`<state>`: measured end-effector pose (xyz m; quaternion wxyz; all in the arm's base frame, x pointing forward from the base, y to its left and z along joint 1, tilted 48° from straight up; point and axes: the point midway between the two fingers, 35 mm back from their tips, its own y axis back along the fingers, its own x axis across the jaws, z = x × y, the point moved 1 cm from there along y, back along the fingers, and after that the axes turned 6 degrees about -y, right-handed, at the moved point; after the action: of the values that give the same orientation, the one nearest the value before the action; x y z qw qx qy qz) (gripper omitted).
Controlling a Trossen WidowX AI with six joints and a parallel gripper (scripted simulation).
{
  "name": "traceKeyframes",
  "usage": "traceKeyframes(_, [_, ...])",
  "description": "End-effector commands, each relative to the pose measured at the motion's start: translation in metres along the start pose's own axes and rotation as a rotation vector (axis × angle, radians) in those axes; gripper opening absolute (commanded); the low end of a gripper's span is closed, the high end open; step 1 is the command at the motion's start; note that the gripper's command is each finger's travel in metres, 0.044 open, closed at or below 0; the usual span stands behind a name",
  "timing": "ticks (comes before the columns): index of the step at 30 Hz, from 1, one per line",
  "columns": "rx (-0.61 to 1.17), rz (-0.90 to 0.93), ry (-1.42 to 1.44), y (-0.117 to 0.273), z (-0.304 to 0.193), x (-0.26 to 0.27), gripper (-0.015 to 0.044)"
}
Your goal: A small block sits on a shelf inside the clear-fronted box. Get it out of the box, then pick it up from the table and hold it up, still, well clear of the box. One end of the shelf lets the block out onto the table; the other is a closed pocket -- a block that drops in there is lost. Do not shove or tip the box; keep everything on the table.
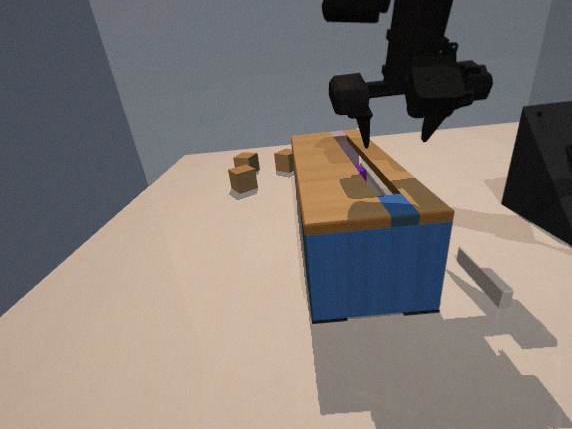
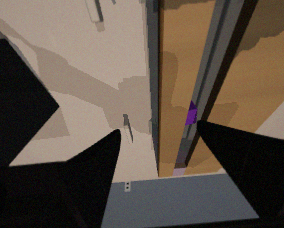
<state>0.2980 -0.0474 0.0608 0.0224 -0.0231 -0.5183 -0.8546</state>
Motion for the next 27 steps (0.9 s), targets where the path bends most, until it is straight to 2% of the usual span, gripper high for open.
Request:
traceKeyframes(1, [-0.004, -0.002, -0.003, -0.007, 0.003, -0.001, 0.0400])
traceKeyframes(27, [-0.005, -0.003, -0.002, -0.047, 0.017, -0.002, 0.0400])
